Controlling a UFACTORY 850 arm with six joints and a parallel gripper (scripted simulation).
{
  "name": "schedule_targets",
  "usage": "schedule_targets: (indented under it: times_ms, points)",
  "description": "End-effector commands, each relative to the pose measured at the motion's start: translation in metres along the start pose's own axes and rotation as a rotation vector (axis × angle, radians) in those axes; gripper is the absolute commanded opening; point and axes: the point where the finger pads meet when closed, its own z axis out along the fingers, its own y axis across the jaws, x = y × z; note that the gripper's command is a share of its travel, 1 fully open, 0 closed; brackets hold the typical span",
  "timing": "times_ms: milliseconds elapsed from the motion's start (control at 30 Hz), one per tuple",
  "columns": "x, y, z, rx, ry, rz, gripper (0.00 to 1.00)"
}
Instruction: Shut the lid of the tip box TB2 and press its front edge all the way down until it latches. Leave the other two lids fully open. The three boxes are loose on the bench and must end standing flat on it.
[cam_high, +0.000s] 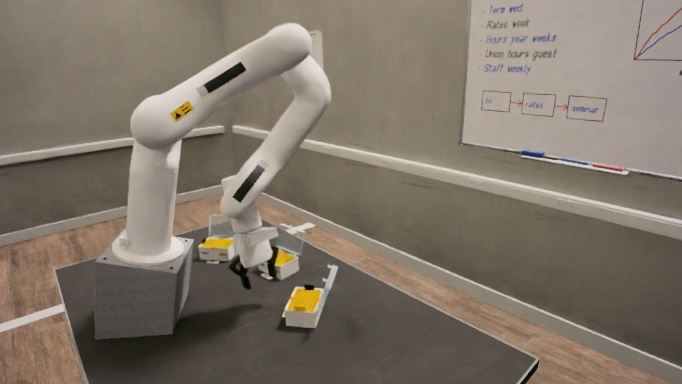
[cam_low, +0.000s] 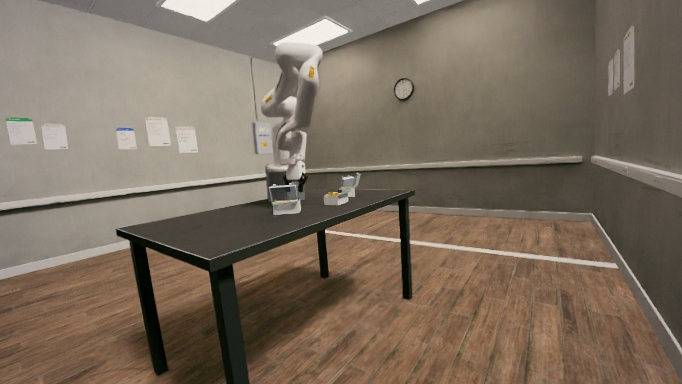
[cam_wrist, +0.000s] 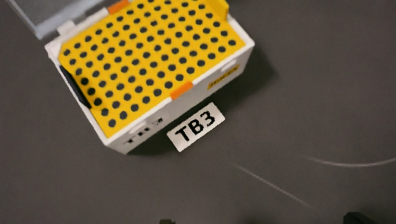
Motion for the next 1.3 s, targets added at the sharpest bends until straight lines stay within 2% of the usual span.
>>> schedule_targets:
  times_ms: [0,233,1267]
  points:
    - [-0.003,-0.001,0.013,0.002,0.001,0.0,1.0]
    - [-0.012,-0.001,0.047,0.002,0.001,0.0,1.0]
    - [-0.012,-0.001,0.047,0.002,0.001,0.0,1.0]
